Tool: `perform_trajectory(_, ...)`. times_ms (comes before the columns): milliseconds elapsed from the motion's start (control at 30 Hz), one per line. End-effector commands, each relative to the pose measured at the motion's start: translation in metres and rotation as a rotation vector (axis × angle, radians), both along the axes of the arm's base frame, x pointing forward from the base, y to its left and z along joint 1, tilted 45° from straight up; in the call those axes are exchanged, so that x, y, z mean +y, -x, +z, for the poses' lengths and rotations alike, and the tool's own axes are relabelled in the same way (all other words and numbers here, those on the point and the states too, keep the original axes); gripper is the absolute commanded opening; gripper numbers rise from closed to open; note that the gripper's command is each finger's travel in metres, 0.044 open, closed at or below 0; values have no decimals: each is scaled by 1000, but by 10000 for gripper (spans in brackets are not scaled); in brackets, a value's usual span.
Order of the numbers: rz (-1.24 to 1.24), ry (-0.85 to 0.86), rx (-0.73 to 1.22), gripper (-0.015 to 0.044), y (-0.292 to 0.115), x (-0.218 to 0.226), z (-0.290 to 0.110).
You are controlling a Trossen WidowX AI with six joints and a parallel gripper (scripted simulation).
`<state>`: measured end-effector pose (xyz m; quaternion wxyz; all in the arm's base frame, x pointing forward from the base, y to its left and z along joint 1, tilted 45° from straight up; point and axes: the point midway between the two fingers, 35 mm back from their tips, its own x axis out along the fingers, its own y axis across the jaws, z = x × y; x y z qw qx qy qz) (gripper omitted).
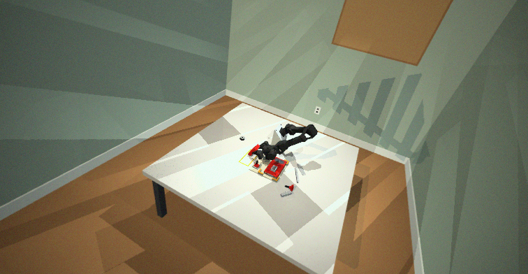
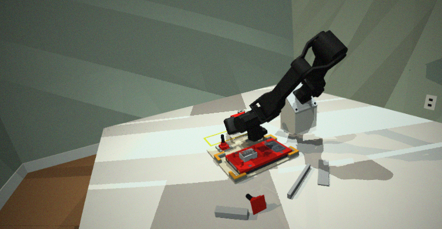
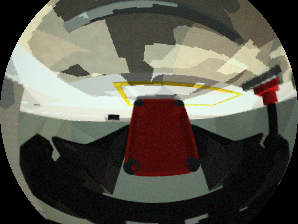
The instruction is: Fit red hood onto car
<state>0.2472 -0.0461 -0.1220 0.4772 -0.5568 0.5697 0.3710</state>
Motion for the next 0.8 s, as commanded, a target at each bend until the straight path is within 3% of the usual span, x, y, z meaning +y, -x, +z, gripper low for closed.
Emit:
perform_trajectory(0, 1, 0, 0, 131, 0, 0, 0)
perform_trajectory(400, 1, 0, 0, 440, 0, 0, 0)
perform_trajectory(567, 3, -1, 1, 440, -1, 0, 5)
perform_trajectory(767, 14, -7, 5, 440, -5, -1, 55)
